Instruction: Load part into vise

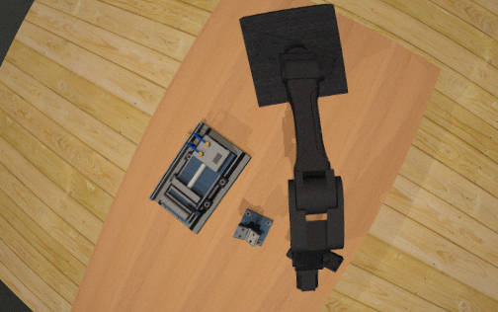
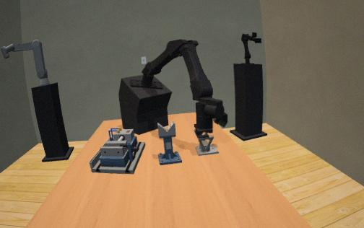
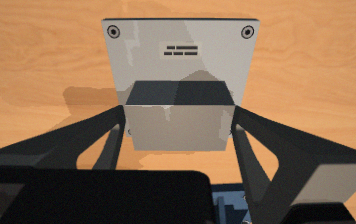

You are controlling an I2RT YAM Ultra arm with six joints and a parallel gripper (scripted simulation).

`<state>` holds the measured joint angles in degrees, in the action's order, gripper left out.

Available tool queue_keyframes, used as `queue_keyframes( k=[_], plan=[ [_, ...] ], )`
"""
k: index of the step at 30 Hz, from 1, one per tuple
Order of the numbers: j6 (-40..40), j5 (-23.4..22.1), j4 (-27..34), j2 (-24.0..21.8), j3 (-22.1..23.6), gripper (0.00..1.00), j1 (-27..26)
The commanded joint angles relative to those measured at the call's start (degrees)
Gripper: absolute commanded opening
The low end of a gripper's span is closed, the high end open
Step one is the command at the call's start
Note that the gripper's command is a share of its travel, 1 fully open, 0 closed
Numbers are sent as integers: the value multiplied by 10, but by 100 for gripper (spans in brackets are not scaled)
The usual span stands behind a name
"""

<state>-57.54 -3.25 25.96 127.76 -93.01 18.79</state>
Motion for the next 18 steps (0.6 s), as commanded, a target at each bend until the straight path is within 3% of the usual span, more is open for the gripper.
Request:
queue_keyframes(
  k=[1, 17, 18],
  plan=[
    [4, 1, -5, -6, -16, 81, 8],
    [4, 1, -5, -6, -16, 81, 8],
    [4, 1, -5, -6, -16, 0, 8]
  ],
)
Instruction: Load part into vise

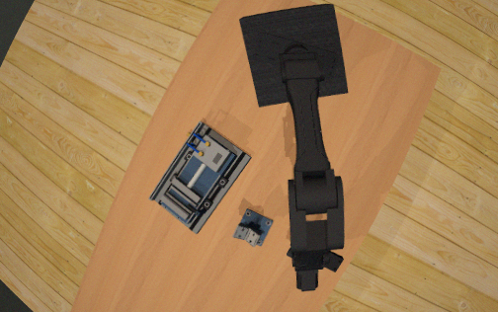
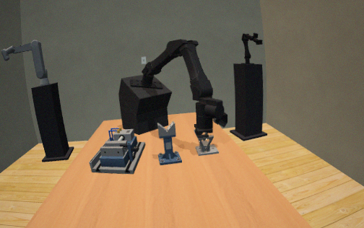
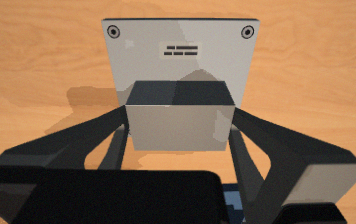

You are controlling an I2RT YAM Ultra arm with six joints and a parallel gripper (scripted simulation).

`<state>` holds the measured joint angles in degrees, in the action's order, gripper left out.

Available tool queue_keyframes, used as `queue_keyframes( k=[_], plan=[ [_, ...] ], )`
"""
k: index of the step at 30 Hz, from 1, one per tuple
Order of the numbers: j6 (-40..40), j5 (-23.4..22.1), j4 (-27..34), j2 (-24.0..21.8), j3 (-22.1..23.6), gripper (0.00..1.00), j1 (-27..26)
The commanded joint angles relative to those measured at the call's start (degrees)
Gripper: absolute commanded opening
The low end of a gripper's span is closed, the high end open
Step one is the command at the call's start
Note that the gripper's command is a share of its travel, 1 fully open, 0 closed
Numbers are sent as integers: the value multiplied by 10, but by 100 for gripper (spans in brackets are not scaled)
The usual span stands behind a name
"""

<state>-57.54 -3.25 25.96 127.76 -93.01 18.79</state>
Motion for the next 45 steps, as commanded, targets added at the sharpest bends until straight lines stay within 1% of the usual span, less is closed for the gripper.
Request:
queue_keyframes(
  k=[1, 37, 45],
  plan=[
    [4, 1, -5, -6, -16, 0, 8],
    [4, -2, -2, -6, -16, 0, 5],
    [3, -3, 7, -20, -15, 0, 5]
  ],
)
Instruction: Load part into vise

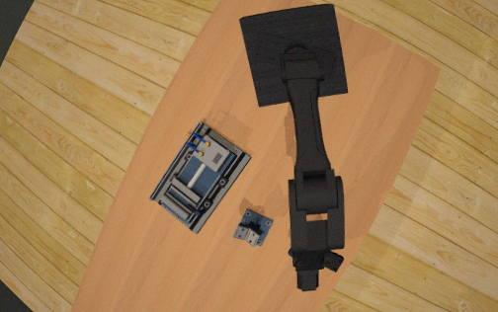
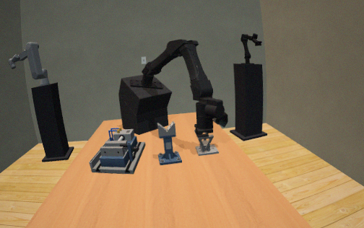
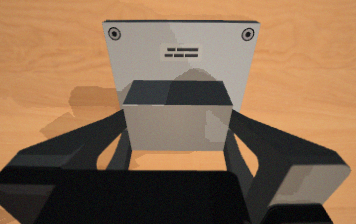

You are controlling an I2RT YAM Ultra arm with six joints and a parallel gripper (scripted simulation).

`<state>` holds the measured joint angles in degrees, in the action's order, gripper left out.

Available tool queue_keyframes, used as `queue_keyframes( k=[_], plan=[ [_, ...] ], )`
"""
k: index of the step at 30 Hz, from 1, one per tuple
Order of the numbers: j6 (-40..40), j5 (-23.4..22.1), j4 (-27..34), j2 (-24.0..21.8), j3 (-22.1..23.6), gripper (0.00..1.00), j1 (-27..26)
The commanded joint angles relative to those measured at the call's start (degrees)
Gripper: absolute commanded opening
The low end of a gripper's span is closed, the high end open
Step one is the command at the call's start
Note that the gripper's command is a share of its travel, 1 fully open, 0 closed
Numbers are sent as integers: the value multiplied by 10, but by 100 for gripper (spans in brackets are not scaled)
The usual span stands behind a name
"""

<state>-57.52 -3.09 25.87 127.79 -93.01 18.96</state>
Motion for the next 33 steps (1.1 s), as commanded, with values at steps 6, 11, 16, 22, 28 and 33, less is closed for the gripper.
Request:
queue_keyframes(
  k=[6, 11, 16, 22, 28, 33],
  plan=[
    [2, -4, 14, -27, 11, 0, 1],
    [2, -5, 17, -35, 1, 0, 0],
    [0, -3, 26, -50, 13, 0, -2],
    [-2, -4, 43, -75, 29, 0, -6],
    [-4, -5, 58, -96, 37, 0, -8],
    [-6, -7, 80, -124, 41, 0, -9]
  ],
)
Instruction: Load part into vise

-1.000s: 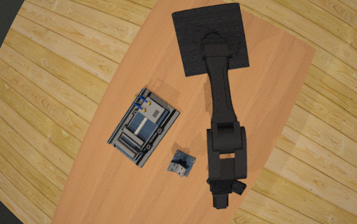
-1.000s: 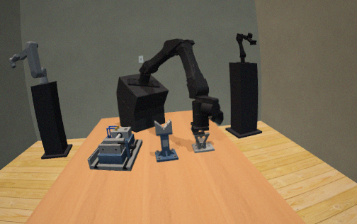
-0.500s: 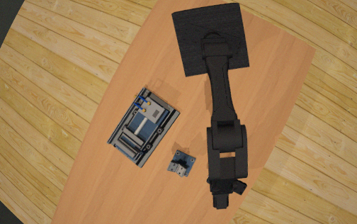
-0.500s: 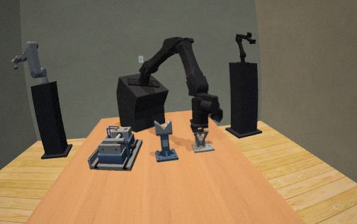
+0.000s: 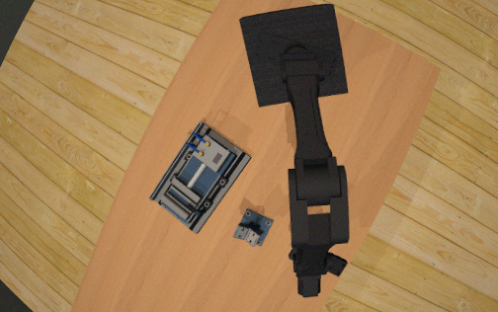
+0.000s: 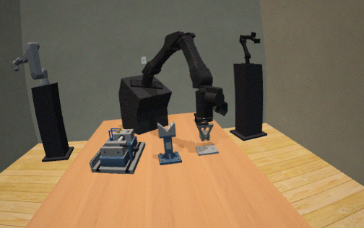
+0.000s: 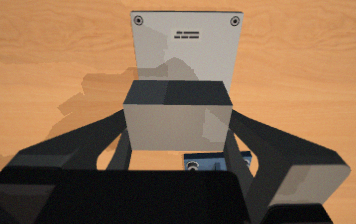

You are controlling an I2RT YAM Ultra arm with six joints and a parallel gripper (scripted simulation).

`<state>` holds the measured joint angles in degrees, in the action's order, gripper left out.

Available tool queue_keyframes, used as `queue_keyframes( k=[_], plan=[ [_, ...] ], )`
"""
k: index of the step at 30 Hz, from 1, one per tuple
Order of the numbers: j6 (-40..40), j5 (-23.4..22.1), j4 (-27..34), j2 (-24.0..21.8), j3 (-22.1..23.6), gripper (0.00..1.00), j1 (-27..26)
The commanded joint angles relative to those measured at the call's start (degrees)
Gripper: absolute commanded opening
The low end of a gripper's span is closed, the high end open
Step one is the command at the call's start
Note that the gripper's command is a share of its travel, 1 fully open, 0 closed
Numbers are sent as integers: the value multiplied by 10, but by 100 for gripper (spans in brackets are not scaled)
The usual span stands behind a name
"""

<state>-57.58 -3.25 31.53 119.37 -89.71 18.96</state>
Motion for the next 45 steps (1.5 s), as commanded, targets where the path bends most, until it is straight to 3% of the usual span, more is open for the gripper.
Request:
queue_keyframes(
  k=[1, 25, 45],
  plan=[
    [-5, -5, 28, -46, 5, 0, -9],
    [-12, -8, 172, -174, -30, 0, -16],
    [-15, -10, 246, -211, -66, 0, -20]
  ],
)
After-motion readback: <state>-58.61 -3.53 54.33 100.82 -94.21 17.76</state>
